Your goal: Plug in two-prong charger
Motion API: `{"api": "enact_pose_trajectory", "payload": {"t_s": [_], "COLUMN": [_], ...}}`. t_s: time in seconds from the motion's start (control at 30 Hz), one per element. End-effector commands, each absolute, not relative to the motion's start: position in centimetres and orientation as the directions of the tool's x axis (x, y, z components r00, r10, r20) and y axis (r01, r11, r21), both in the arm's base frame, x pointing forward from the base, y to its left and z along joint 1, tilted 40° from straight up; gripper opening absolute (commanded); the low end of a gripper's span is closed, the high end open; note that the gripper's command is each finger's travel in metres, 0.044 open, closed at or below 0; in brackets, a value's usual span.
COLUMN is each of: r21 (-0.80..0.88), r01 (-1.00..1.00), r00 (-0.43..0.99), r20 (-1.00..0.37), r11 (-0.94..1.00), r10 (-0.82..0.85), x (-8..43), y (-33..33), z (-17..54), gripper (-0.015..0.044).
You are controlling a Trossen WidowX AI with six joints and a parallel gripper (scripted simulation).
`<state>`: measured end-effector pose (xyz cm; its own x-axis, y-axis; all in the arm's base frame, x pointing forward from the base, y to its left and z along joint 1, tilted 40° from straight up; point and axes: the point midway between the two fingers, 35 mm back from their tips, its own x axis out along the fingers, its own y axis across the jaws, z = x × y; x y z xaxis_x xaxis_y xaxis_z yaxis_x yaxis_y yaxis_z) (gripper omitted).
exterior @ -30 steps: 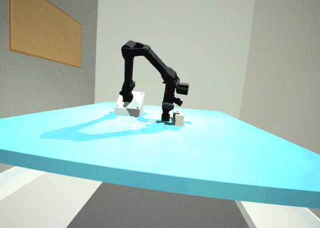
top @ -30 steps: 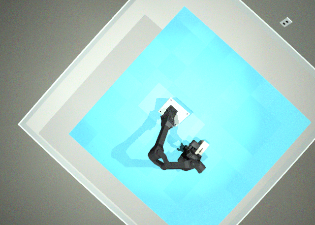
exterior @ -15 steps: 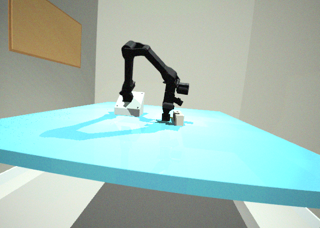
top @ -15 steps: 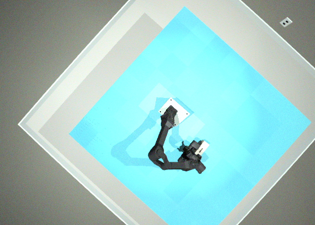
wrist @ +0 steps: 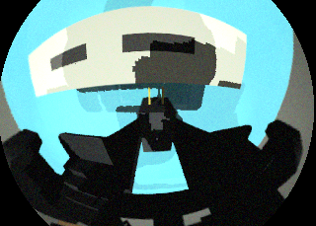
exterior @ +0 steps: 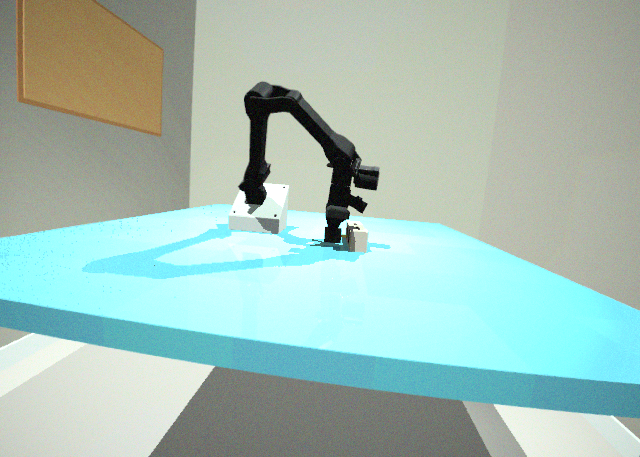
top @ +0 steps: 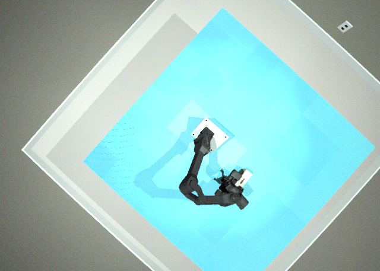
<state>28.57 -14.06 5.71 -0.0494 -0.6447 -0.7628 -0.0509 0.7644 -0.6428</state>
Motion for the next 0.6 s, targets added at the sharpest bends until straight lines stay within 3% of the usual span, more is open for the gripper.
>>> {"api": "enact_pose_trajectory", "payload": {"t_s": [0.0, 0.57], "r21": [-0.647, -0.647], "r01": [-0.046, -0.046], "r00": [-0.048, -0.048], "r20": [-0.759, -0.759], "r11": [0.761, 0.761], "r10": [-0.649, -0.649], "x": [28.74, 29.09], "y": [-14.12, -14.11], "z": [5.86, 5.88], "gripper": [0.0, 0.0]}}
